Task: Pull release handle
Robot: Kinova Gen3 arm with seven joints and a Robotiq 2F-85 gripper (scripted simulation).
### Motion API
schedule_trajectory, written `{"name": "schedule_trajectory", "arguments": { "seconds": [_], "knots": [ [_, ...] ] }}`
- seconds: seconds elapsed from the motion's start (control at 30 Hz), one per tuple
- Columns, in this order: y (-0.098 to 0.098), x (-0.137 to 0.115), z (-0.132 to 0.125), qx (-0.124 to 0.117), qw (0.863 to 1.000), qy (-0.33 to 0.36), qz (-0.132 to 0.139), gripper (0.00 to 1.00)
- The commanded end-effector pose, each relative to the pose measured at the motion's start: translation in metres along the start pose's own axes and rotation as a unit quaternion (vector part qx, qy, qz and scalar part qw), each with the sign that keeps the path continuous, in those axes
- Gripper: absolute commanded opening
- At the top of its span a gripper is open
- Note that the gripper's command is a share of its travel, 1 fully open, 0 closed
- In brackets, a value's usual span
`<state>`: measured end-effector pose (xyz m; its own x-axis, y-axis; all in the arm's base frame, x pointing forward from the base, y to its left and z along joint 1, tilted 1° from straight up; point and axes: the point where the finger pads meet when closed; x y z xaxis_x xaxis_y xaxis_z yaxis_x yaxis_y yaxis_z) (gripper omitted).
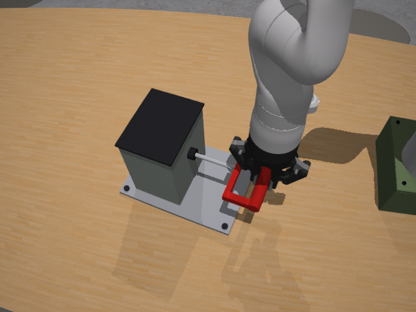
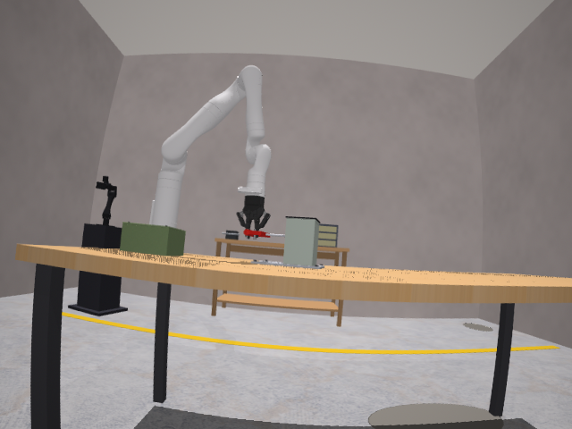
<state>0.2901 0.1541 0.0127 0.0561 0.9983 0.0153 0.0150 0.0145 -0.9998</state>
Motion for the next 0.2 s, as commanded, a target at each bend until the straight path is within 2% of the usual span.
{"name": "schedule_trajectory", "arguments": {
  "seconds": [0.0,0.17],
  "knots": [
    [-0.0001,-0.0003,0.0082,0.006,1.0,-0.004,0.002,0.0],
    [-0.0001,-0.0003,0.0082,0.006,1.0,-0.004,0.002,0.0]
  ]
}}
Point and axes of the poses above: the point where the finger pads meet when closed, its own y axis out along the fingers, its own z axis across the jaws, x = y × z, and after that the axes turned 2 degrees about y, right-handed
